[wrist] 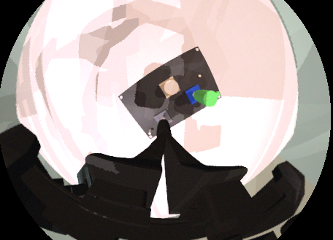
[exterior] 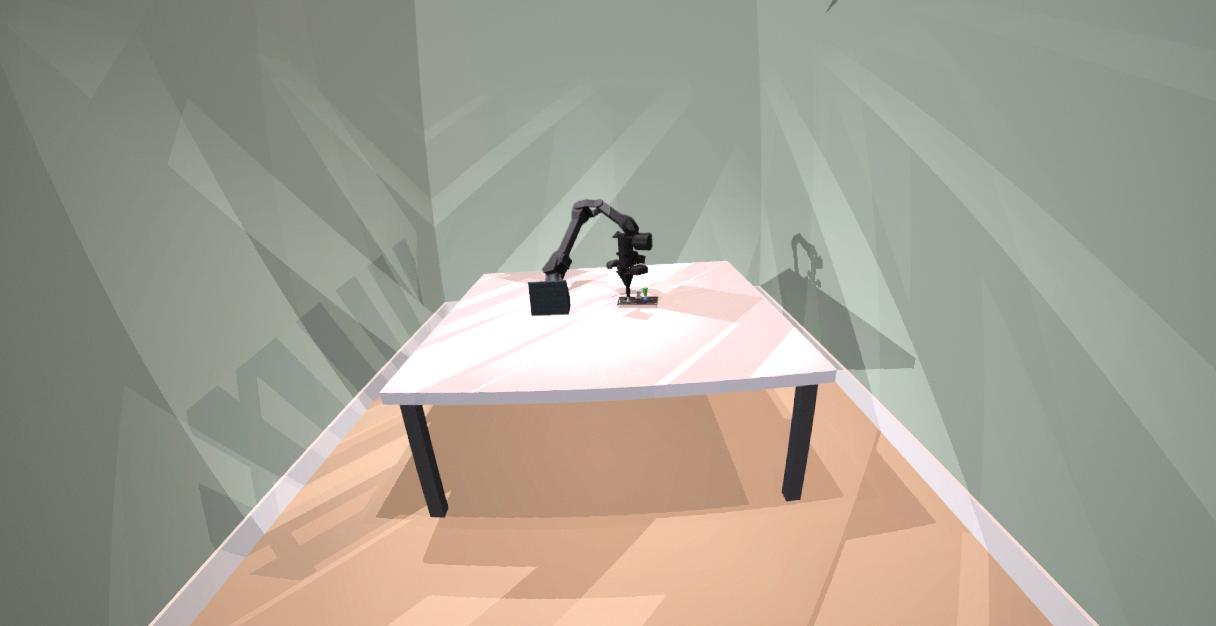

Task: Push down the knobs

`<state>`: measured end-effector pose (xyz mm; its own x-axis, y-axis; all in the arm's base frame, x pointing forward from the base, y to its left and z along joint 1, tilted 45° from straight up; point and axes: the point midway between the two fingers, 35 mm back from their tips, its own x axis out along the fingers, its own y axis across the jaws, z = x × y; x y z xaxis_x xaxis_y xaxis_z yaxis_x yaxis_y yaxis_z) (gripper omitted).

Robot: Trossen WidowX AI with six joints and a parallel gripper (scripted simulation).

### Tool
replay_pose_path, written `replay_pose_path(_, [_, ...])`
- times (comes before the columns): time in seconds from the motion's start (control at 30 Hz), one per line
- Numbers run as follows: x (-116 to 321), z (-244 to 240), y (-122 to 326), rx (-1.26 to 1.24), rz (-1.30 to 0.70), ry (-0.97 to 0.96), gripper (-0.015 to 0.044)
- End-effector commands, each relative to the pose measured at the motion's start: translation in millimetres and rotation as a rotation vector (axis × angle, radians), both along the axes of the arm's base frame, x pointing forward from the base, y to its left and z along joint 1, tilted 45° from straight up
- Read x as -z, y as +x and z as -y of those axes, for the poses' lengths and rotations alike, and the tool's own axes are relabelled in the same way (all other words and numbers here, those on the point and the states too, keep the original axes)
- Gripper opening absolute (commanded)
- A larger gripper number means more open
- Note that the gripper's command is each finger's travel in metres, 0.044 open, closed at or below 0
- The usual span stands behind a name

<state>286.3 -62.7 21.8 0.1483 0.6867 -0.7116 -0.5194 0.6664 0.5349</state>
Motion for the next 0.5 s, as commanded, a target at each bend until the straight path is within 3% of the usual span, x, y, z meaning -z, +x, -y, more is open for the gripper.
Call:
replay_pose_path(0.0, [4.9,-6.5,2.1,-0.015,0.002,0.000,0.0000])
replay_pose_path(0.47, [7.6,-9.2,2.6,-0.015,0.002,0.000,0.0000])
